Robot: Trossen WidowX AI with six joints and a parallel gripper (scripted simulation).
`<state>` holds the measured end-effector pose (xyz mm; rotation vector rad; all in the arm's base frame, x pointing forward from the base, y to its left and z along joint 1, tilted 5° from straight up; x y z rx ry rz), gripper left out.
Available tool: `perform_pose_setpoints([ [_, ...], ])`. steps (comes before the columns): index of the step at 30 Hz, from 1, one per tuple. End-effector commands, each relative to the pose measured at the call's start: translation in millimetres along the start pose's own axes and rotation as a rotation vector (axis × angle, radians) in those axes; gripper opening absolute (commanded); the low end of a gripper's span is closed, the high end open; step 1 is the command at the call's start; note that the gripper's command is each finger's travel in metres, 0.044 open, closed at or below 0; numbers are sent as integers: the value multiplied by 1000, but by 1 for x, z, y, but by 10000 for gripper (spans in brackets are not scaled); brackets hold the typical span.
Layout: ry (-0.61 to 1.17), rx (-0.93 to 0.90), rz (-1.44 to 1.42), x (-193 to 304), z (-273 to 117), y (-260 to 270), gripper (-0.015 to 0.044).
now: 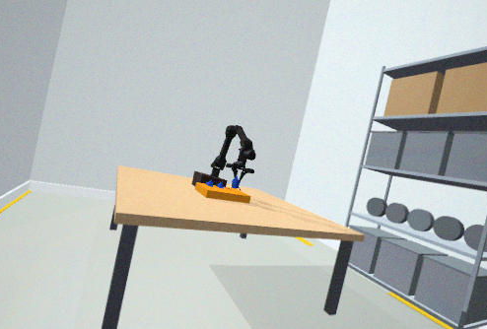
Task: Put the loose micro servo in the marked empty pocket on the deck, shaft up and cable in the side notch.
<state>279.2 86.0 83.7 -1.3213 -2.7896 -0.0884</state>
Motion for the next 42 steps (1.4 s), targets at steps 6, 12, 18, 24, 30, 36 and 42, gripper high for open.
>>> perform_pose_setpoints([
  [6,-6,-11,-295,0,-3,1,0],
  [12,-8,-10,-502,0,-3,1,0],
  [18,-9,-9,-709,0,-3,1,0],
  [24,-9,-9,-829,0,-3,1,0],
  [30,-9,-9,-829,3,-3,-5,0],
  [36,-7,-8,-829,15,-3,-24,0],
  [42,-5,-6,-829,28,-2,-46,0],
])
Point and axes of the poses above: the point midway between the two fingers, 35 mm back from their tips, its own z axis out along the fingers, its own y axis across the jaws, x = y × z, the point moved 2 cm from there along -z, back along the fingers, and after that the axes turned 11 degrees about z, right-handed, at the moved point
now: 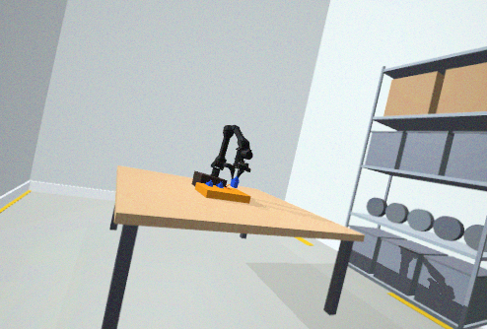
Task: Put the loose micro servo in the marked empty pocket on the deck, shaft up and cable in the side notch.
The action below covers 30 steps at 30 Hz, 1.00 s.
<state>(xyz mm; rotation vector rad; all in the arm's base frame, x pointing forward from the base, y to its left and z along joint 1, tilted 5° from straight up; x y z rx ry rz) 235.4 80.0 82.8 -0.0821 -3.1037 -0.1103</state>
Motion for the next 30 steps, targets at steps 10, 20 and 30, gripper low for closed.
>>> perform_pose_setpoints([
  [10,-13,-6,3,50,-3,-9,0],
  [20,-12,-6,3,63,2,-12,0],
  [30,-12,-6,3,61,17,-11,0],
])
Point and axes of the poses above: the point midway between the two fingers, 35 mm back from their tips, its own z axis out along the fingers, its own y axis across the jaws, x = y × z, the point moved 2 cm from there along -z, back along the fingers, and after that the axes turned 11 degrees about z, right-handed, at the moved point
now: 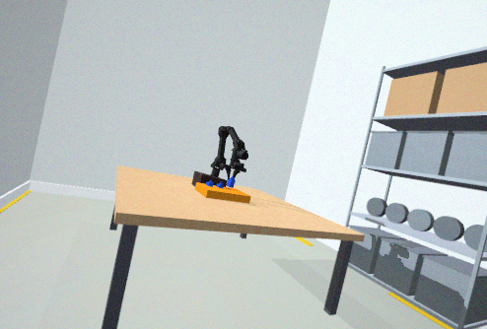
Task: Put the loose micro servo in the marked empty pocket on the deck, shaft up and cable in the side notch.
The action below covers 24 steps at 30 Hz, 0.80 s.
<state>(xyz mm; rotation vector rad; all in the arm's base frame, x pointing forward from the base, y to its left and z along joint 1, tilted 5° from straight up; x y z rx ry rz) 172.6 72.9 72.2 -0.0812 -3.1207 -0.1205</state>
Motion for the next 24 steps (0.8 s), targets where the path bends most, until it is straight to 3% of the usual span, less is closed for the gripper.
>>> perform_pose_setpoints([
  [1,5,0,4,0,6,0,0],
  [24,6,0,4,0,16,0,0],
])
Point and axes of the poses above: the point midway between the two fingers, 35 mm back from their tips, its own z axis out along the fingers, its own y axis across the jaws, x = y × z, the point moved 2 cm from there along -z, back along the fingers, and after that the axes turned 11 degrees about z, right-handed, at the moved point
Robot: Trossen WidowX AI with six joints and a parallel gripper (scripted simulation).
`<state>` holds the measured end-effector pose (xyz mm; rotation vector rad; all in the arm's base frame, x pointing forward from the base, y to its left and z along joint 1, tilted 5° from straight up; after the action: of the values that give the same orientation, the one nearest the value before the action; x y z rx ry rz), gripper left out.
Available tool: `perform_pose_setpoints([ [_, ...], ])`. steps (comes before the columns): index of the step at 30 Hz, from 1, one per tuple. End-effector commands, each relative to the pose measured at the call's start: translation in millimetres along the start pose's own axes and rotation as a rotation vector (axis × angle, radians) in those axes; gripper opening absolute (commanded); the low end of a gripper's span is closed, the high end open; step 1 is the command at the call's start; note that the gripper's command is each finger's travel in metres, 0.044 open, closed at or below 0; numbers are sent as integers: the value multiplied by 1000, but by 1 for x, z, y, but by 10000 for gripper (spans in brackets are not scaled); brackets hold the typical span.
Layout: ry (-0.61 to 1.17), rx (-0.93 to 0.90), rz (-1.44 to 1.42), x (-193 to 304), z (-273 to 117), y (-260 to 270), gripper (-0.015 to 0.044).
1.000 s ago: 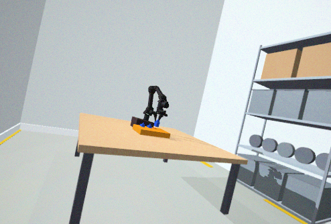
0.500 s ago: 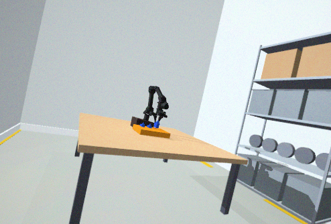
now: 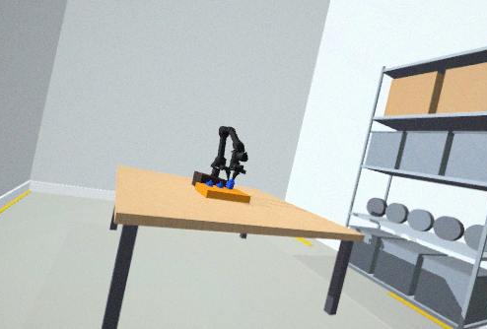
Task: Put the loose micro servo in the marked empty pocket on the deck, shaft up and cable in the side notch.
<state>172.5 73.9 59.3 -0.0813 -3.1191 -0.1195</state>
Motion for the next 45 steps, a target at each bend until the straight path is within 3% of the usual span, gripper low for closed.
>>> perform_pose_setpoints([
  [1,4,0,4,0,4,0,0],
  [45,4,0,4,0,27,0,0],
])
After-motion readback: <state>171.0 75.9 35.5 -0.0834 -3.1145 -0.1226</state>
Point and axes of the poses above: the point midway between the two fingers, 35 mm back from their tips, its own z axis out along the fingers, its own y axis across the jaws, x = y × z, the point moved 2 cm from there along -z, back along the fingers, and after that the axes turned 11 degrees about z, right-handed, at the moved point
